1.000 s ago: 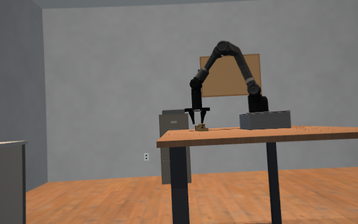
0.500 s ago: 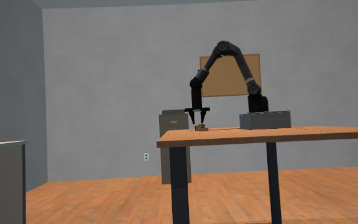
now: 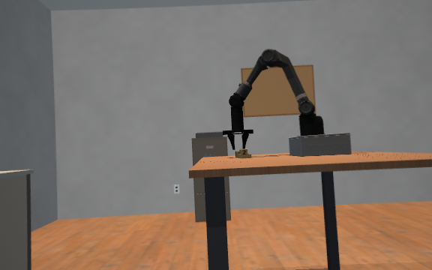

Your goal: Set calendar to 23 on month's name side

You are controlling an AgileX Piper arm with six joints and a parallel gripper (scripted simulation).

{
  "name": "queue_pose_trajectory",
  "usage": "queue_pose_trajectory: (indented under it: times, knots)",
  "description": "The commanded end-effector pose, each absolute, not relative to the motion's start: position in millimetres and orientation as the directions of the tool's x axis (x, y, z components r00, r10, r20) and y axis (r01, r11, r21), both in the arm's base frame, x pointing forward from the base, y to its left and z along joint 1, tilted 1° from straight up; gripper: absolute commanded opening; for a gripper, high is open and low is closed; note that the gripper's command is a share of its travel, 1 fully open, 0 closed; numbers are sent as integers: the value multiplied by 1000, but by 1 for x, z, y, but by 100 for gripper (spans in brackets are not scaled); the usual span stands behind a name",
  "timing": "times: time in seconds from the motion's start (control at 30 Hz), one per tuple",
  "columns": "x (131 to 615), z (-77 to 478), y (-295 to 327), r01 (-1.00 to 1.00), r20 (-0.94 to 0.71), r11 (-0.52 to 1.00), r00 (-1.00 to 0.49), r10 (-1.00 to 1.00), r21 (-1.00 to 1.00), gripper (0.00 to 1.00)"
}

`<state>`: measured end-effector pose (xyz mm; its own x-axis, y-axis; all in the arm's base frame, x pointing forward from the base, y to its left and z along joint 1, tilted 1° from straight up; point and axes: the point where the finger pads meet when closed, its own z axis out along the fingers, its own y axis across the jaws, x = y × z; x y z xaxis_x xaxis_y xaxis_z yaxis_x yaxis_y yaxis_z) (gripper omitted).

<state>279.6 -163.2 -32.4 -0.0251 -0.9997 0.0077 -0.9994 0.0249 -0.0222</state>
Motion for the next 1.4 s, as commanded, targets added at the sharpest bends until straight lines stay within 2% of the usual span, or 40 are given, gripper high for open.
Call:
queue_pose_trajectory:
  times: [0.0,0.67,1.37]
  knots:
    - [279,-34,-163,-999,6,25,-25,-1000,-21,61]
    - [279,-59,-163,-1000,6,25,-25,-1000,-20,61]
    - [279,-60,-163,-999,6,25,-25,-1000,-21,61]
